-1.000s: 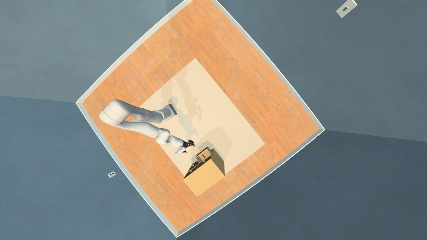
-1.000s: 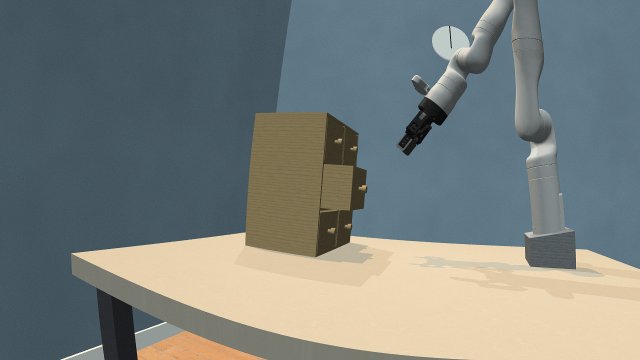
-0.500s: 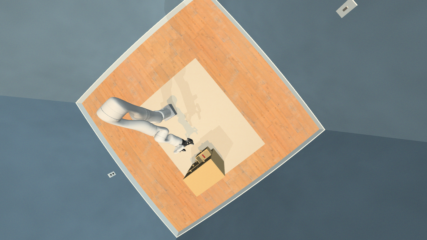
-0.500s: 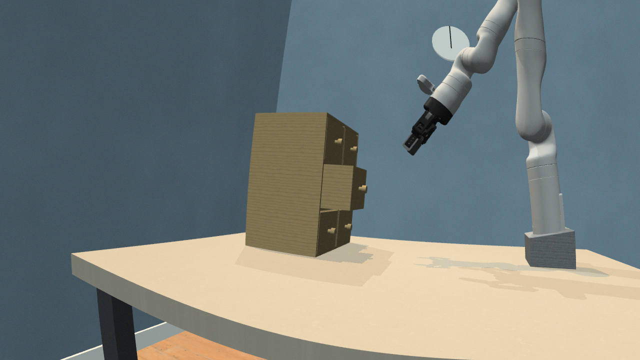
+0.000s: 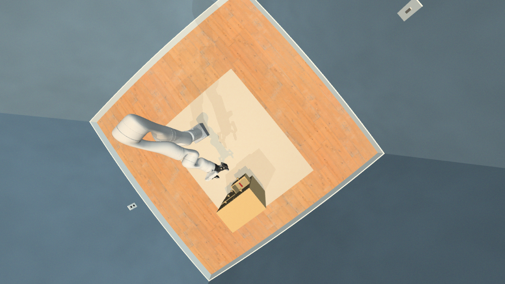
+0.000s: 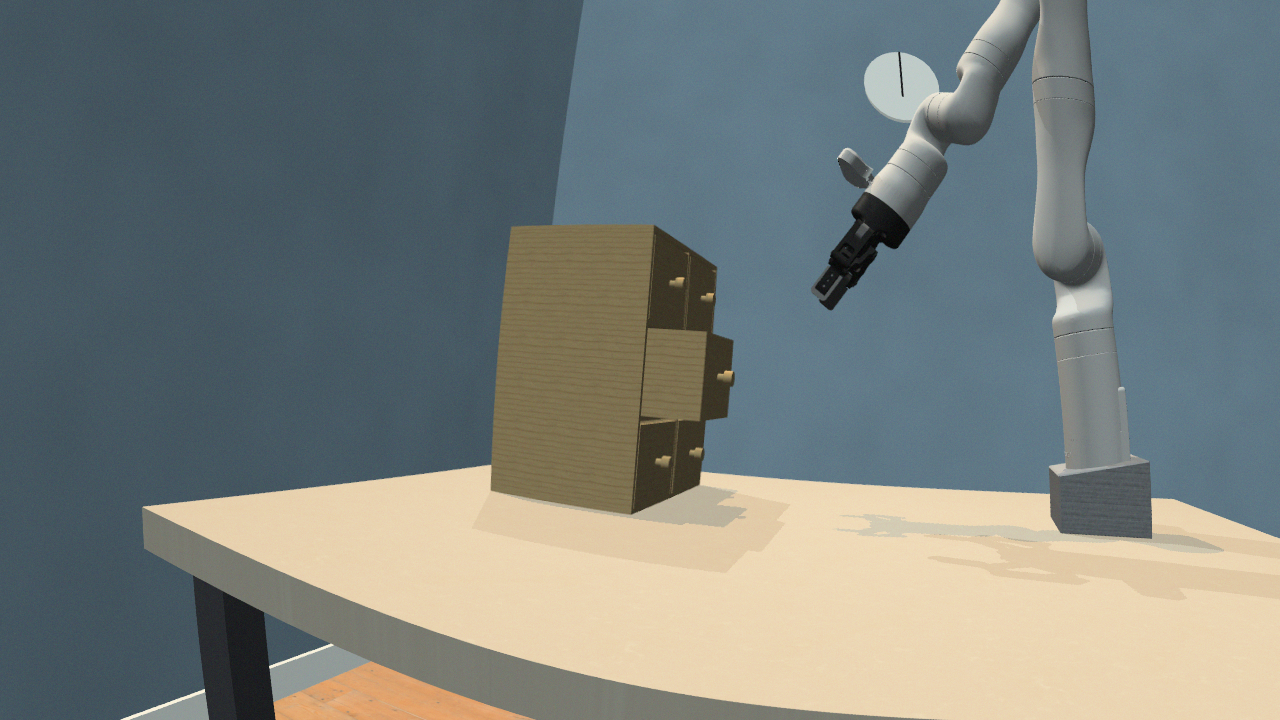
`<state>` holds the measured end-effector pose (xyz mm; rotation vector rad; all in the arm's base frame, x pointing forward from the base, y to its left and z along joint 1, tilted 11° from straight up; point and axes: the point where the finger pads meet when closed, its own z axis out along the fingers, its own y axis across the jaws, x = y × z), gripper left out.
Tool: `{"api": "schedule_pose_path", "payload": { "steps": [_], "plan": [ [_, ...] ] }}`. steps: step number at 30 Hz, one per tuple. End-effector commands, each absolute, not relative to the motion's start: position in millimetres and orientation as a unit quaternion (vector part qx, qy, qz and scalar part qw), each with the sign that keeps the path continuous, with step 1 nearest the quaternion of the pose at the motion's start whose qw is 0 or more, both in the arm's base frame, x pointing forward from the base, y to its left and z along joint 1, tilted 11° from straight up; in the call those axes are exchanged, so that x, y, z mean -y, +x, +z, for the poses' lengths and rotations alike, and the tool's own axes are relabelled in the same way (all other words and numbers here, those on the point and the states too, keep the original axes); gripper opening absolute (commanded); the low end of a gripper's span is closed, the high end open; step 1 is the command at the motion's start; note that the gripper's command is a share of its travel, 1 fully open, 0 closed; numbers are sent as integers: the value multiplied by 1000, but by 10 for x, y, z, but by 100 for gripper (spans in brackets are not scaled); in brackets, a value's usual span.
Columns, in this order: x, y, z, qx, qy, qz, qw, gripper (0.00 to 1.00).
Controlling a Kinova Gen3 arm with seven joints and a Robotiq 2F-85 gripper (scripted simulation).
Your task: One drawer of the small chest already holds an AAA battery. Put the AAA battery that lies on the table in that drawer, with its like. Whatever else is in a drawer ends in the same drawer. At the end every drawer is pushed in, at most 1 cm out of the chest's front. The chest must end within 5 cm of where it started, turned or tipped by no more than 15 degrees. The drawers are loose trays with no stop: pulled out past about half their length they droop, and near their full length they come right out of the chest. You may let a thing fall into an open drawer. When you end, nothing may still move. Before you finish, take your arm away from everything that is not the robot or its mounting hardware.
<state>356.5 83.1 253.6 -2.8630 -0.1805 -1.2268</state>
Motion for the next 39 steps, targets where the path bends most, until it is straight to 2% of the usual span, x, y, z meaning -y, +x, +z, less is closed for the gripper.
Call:
{"api": "schedule_pose_path", "payload": {
  "steps": [1,39],
  "plan": [
    [-845,3530,2524,61,-916,-397,12,100],
    [-843,3503,2520,61,-924,-378,11,100]
  ]
}}
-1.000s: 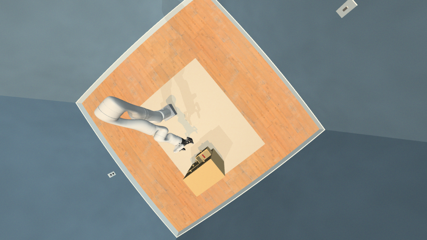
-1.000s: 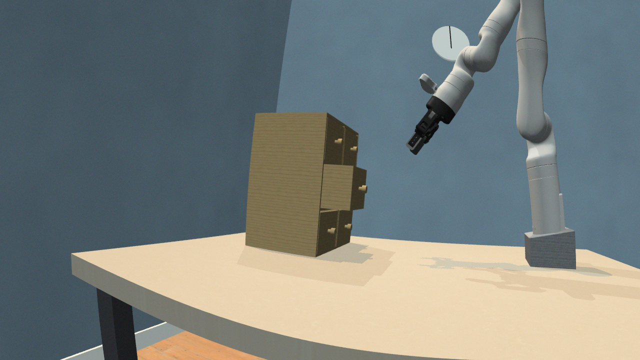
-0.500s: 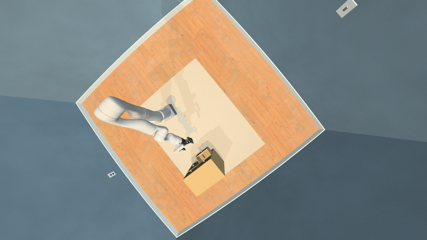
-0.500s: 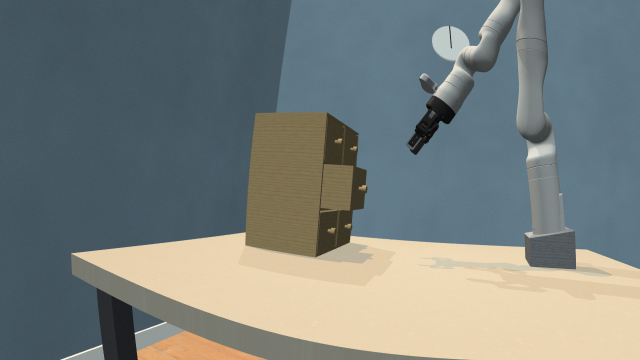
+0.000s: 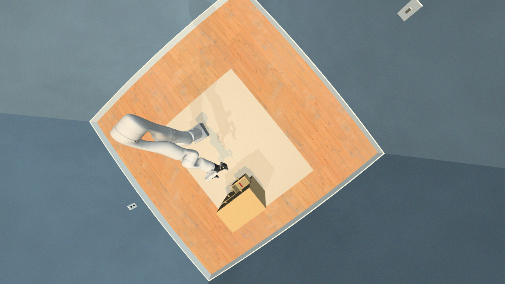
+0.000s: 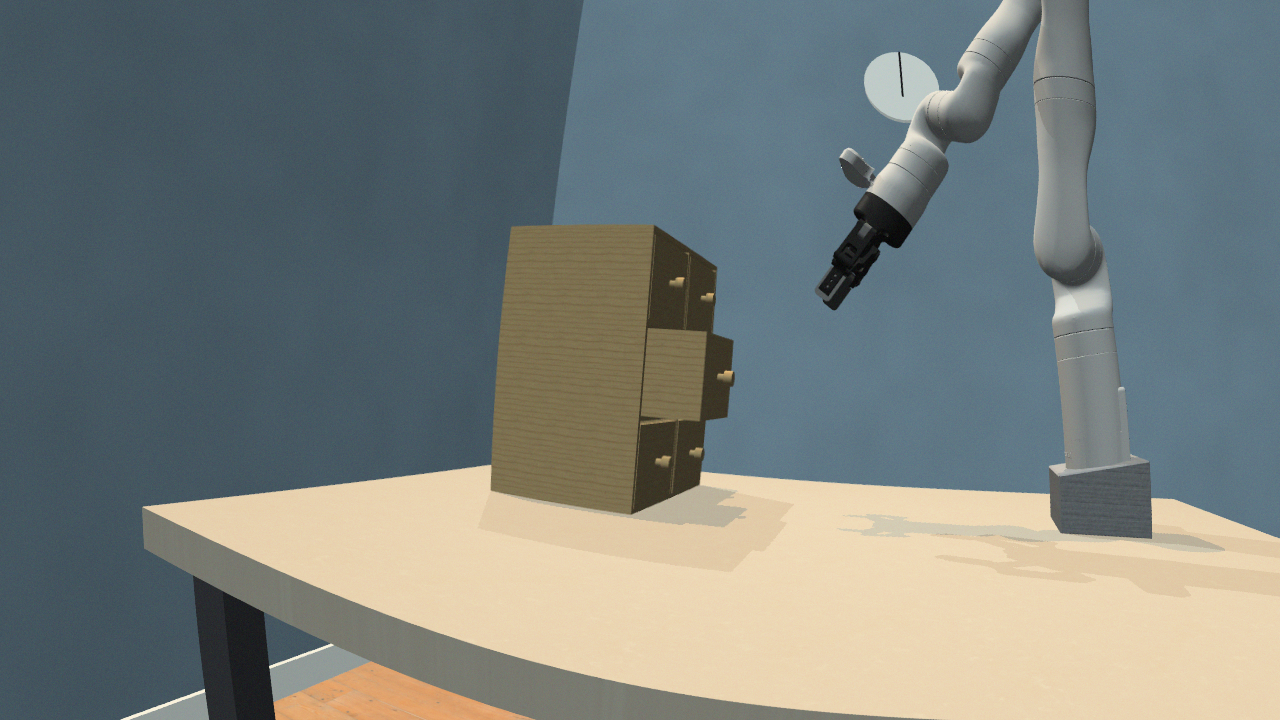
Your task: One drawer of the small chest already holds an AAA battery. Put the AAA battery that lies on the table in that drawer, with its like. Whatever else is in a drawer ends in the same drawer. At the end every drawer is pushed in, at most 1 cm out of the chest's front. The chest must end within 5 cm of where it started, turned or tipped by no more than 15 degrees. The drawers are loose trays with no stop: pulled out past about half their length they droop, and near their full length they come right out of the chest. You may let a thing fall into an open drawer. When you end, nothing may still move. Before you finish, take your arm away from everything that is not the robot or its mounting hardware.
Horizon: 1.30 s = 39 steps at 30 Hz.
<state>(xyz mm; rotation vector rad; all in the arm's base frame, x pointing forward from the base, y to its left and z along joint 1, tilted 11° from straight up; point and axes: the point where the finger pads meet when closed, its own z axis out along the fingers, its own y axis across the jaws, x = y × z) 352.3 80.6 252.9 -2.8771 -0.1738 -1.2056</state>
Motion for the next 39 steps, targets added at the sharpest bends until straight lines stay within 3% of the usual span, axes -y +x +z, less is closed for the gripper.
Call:
{"api": "schedule_pose_path", "payload": {
  "steps": [1,39],
  "plan": [
    [-843,3503,2520,61,-924,-378,11,100],
    [-833,3463,2664,61,-961,-268,2,100]
  ]
}}
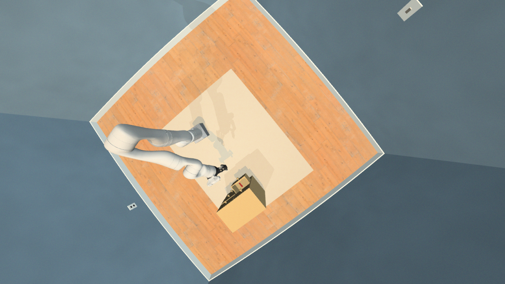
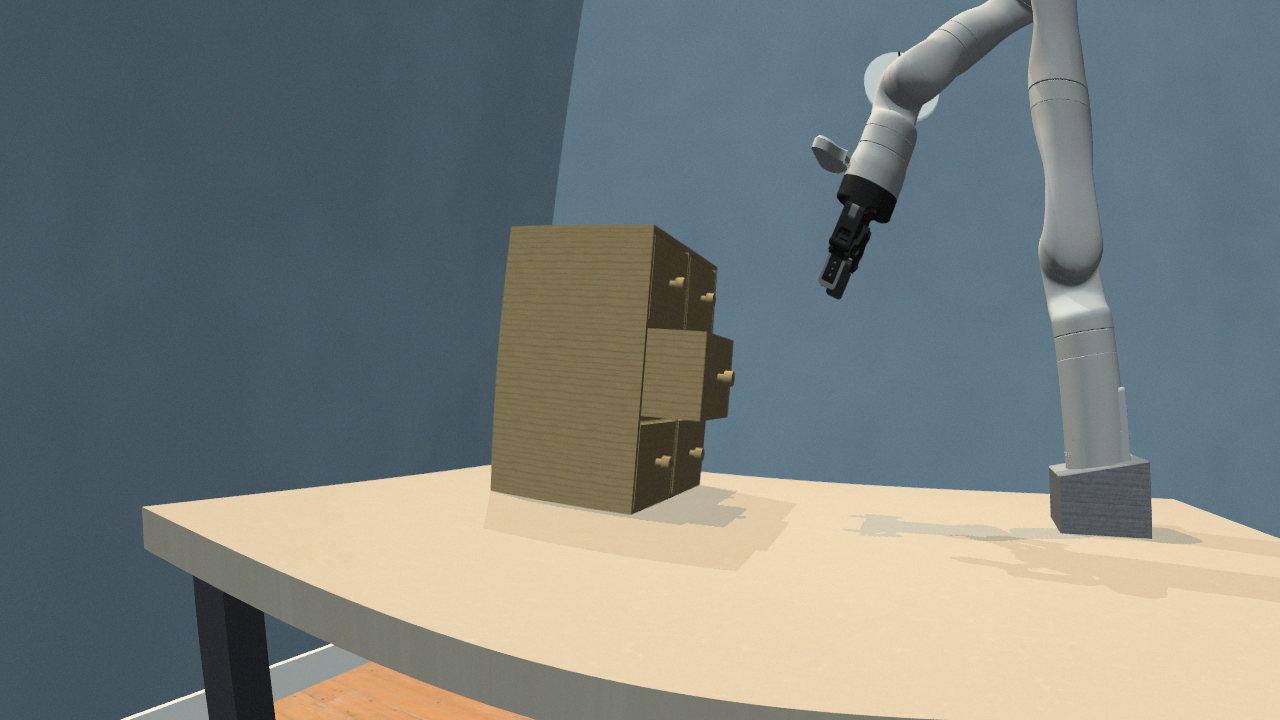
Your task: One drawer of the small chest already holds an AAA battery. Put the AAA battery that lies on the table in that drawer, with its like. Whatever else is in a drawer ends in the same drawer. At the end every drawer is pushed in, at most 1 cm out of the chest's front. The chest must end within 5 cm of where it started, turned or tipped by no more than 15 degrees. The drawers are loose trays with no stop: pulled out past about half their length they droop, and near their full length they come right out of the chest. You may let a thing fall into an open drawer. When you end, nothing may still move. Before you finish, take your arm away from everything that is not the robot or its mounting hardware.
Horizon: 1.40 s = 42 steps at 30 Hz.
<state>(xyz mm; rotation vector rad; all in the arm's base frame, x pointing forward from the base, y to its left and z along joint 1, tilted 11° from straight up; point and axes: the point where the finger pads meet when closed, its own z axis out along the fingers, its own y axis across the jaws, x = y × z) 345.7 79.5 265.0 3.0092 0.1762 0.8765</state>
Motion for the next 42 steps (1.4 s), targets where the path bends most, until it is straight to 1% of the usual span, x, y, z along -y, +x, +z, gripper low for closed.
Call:
{"api": "schedule_pose_path", "payload": {
  "steps": [1,26,42],
  "plan": [
    [-832,3462,2671,-61,963,263,-2,100],
    [-820,3432,2829,-60,988,143,8,100],
    [-821,3422,2867,-60,992,111,9,100]
  ]
}}
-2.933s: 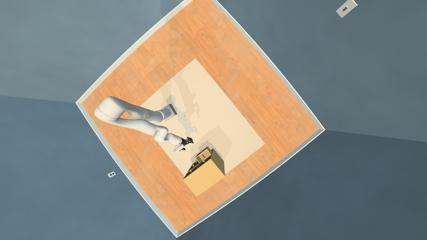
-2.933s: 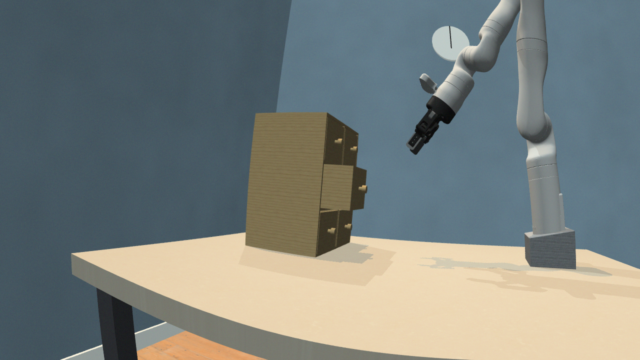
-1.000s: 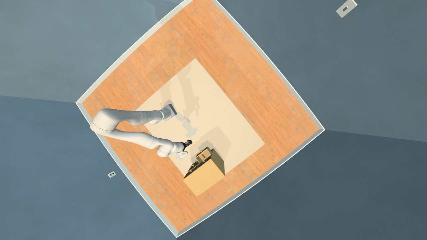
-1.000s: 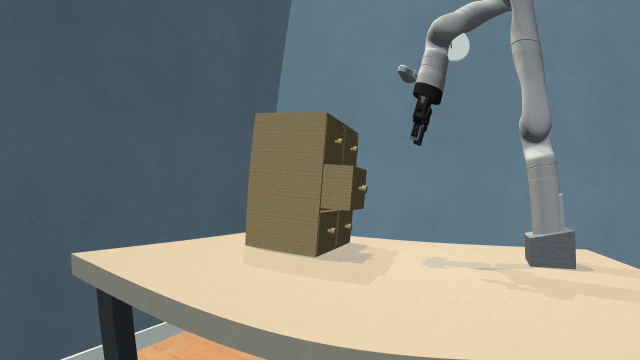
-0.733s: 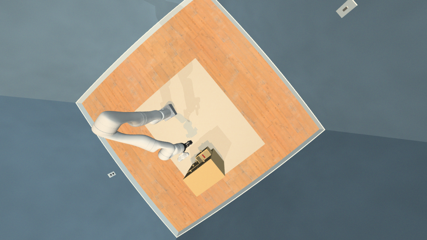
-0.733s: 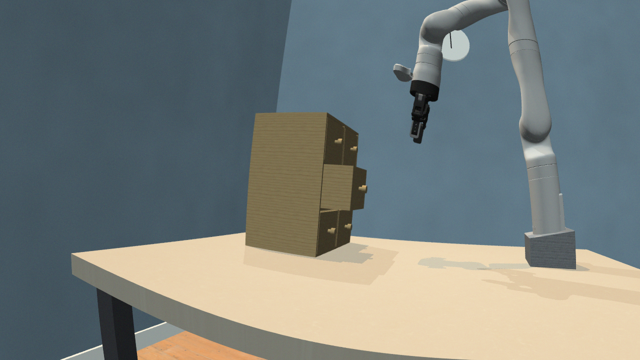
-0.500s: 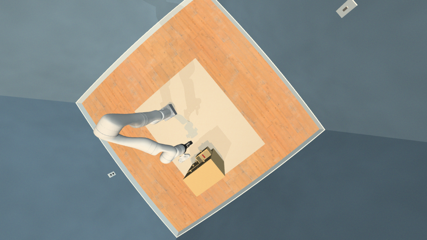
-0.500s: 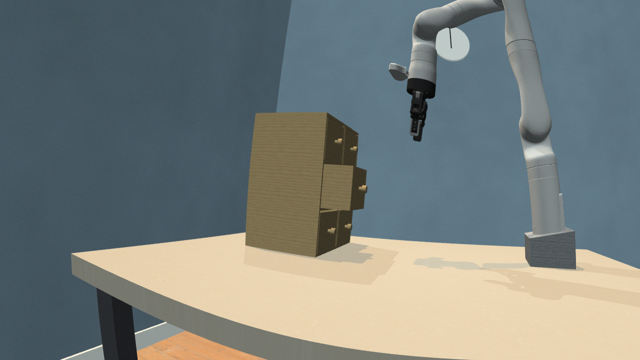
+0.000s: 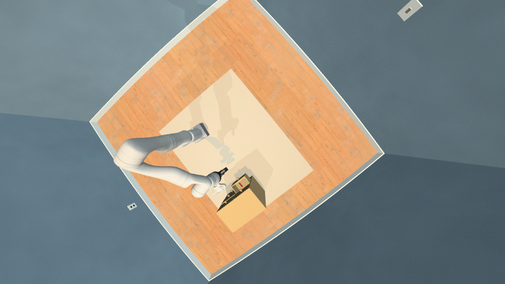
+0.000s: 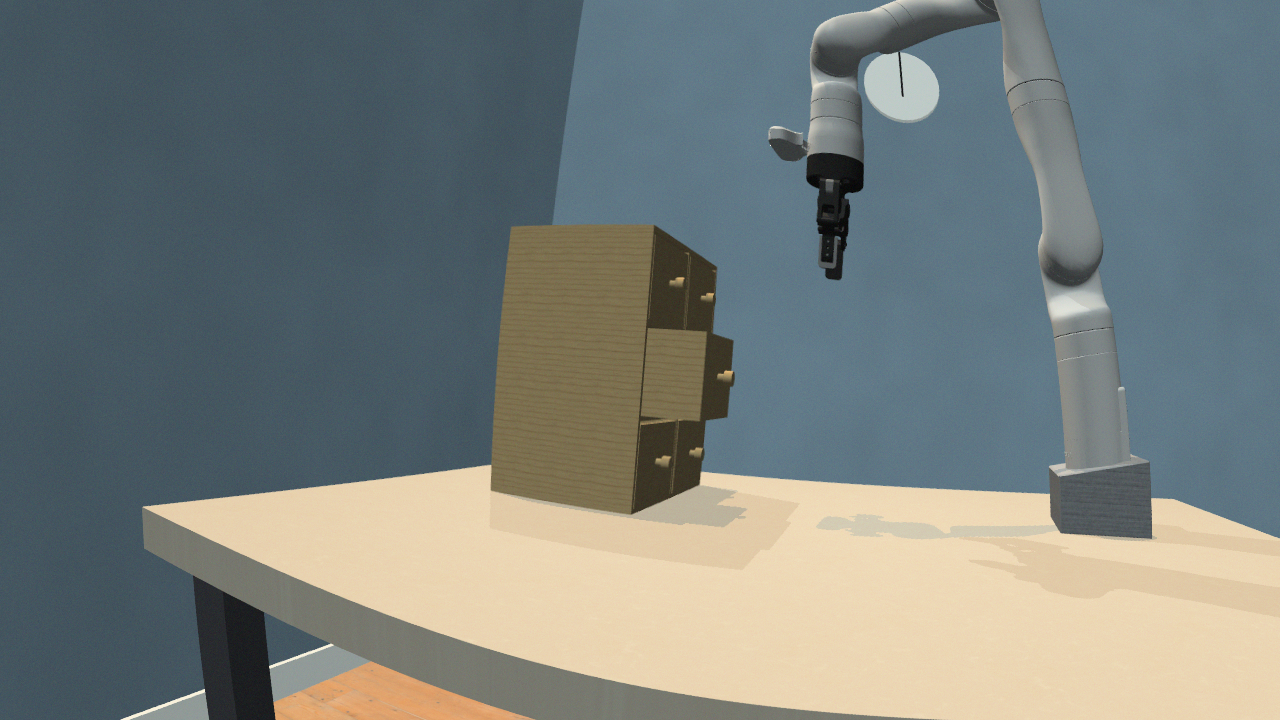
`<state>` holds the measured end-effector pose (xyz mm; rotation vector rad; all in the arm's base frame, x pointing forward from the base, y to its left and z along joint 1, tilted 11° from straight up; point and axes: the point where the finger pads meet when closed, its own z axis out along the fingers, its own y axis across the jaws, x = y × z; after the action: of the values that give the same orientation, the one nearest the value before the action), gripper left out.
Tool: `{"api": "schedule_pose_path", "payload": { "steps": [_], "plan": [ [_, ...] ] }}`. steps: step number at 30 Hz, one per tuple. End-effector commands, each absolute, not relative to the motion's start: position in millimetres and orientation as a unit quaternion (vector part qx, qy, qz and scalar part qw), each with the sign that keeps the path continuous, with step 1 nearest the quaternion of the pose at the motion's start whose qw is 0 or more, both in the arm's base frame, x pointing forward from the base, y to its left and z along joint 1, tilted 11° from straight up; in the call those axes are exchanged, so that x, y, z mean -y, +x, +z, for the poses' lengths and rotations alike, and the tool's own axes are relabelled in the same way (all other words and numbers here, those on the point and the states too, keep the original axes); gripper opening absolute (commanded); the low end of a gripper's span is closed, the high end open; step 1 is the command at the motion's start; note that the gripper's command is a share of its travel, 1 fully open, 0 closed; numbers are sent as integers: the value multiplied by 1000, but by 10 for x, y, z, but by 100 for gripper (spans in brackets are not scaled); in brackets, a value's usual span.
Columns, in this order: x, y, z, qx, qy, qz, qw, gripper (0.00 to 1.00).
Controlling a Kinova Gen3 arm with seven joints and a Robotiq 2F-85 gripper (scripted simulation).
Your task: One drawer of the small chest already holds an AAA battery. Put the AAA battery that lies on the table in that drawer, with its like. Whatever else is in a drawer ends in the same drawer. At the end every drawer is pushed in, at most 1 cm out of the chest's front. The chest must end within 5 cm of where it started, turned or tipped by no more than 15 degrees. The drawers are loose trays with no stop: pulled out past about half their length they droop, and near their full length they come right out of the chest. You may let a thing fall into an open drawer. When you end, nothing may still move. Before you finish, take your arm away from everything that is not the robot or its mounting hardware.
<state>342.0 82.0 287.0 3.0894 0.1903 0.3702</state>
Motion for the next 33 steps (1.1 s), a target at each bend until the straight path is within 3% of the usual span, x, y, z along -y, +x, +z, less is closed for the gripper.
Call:
{"api": "schedule_pose_path", "payload": {
  "steps": [1,33],
  "plan": [
    [-821,3422,2865,-60,992,109,8,100],
    [-816,3425,2883,-59,994,96,9,100]
  ]
}}
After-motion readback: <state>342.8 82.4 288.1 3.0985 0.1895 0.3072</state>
